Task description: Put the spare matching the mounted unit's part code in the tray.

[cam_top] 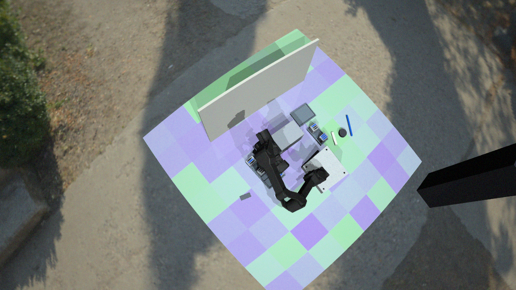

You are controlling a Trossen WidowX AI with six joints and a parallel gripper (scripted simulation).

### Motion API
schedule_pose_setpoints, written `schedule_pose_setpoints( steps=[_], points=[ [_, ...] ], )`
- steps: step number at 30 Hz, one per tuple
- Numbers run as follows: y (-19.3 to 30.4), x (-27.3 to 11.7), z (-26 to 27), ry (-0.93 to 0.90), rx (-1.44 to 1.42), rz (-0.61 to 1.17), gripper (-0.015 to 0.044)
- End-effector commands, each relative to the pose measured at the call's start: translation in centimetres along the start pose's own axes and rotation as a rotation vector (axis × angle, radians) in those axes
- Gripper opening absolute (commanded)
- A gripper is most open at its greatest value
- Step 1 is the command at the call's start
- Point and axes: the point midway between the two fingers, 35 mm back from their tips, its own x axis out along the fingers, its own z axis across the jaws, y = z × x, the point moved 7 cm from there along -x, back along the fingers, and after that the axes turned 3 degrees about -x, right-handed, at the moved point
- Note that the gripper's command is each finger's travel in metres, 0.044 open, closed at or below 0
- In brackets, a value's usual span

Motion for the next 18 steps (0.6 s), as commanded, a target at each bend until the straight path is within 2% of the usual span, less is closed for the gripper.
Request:
schedule_pose_setpoints(
  steps=[1,18],
  points=[
    [1.4,-0.4,-1.5,0.005,-0.005,0.013,0.0000],
    [9.4,-0.8,-5.7,0.011,0.067,0.023,0.0000]
  ],
)
